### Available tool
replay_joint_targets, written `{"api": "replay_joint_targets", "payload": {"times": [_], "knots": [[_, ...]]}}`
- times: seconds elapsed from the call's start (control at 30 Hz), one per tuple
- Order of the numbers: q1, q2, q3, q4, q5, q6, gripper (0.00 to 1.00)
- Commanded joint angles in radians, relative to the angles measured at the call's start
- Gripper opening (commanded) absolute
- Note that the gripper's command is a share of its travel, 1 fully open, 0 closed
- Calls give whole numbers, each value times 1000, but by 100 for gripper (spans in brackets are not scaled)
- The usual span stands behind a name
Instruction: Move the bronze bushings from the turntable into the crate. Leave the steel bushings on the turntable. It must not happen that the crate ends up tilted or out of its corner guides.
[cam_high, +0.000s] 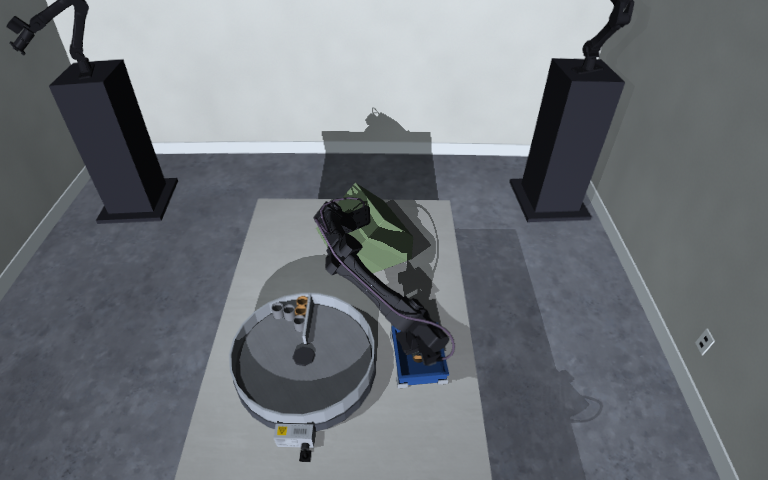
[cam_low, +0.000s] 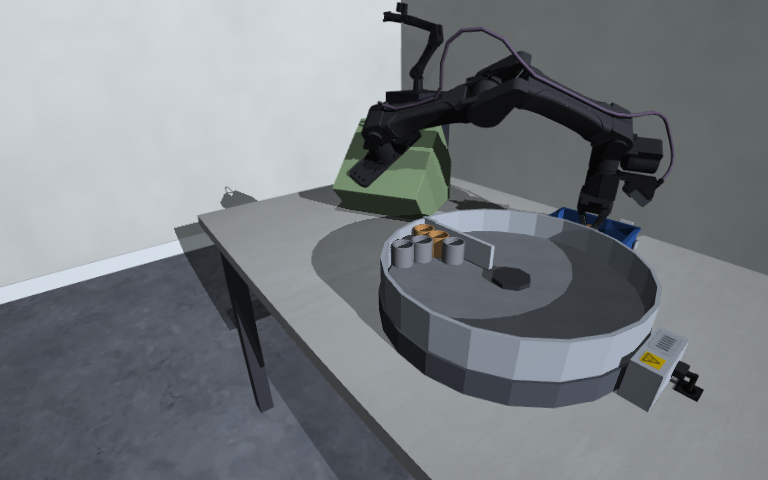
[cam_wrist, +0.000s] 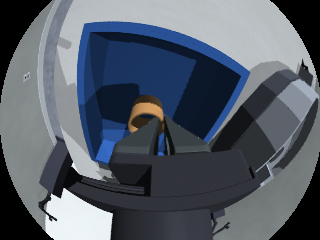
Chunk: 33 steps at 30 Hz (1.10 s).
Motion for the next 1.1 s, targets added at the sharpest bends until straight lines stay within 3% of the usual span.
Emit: {"api": "replay_joint_targets", "payload": {"times": [0.0, 1.07], "knots": [[35, -7, 40, -8, -1, 5, 0], [38, -24, 36, -10, -2, 9, 0]]}}
